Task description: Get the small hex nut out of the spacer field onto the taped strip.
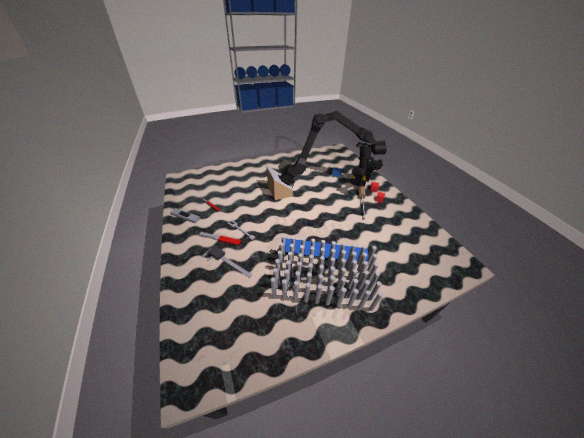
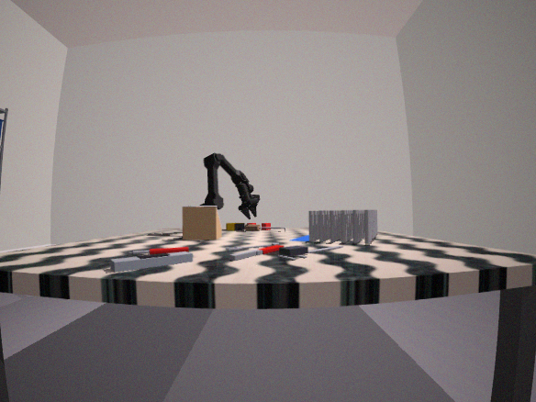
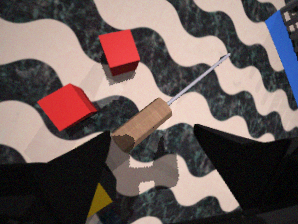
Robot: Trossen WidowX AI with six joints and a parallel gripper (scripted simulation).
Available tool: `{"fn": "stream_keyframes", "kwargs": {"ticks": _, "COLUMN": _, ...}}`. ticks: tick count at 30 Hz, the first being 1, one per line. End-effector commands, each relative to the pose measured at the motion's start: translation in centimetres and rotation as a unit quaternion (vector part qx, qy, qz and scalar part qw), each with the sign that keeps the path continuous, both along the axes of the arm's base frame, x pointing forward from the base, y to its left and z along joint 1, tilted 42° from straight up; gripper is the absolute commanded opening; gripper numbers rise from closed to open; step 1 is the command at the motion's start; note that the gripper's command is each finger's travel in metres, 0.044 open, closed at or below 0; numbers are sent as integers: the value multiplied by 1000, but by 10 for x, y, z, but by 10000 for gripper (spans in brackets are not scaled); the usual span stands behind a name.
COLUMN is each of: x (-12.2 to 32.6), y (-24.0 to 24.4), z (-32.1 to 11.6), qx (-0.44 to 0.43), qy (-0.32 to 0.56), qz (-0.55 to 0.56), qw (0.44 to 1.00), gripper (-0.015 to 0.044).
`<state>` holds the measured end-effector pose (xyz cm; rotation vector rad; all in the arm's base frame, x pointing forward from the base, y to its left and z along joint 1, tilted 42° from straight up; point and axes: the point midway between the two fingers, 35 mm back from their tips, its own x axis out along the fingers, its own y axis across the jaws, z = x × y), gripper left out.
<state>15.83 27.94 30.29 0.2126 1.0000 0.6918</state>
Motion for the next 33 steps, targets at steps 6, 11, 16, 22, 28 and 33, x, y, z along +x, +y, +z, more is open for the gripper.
{"fn": "stream_keyframes", "kwargs": {"ticks": 6, "x": -5, "y": -8, "z": 6, "qx": 231, "qy": 257, "qz": -380, "qw": 858, "gripper": 440}}
{"fn": "stream_keyframes", "kwargs": {"ticks": 11, "x": -5, "y": -8, "z": 7, "qx": 234, "qy": 260, "qz": -384, "qw": 854, "gripper": 440}}
{"fn": "stream_keyframes", "kwargs": {"ticks": 16, "x": -5, "y": -8, "z": 7, "qx": 234, "qy": 260, "qz": -384, "qw": 854, "gripper": 440}}
{"fn": "stream_keyframes", "kwargs": {"ticks": 22, "x": -5, "y": -8, "z": 7, "qx": 234, "qy": 260, "qz": -384, "qw": 854, "gripper": 440}}
{"fn": "stream_keyframes", "kwargs": {"ticks": 28, "x": -5, "y": -8, "z": 7, "qx": 234, "qy": 260, "qz": -384, "qw": 854, "gripper": 335}}
{"fn": "stream_keyframes", "kwargs": {"ticks": 33, "x": -5, "y": -8, "z": 7, "qx": 234, "qy": 260, "qz": -384, "qw": 854, "gripper": 280}}
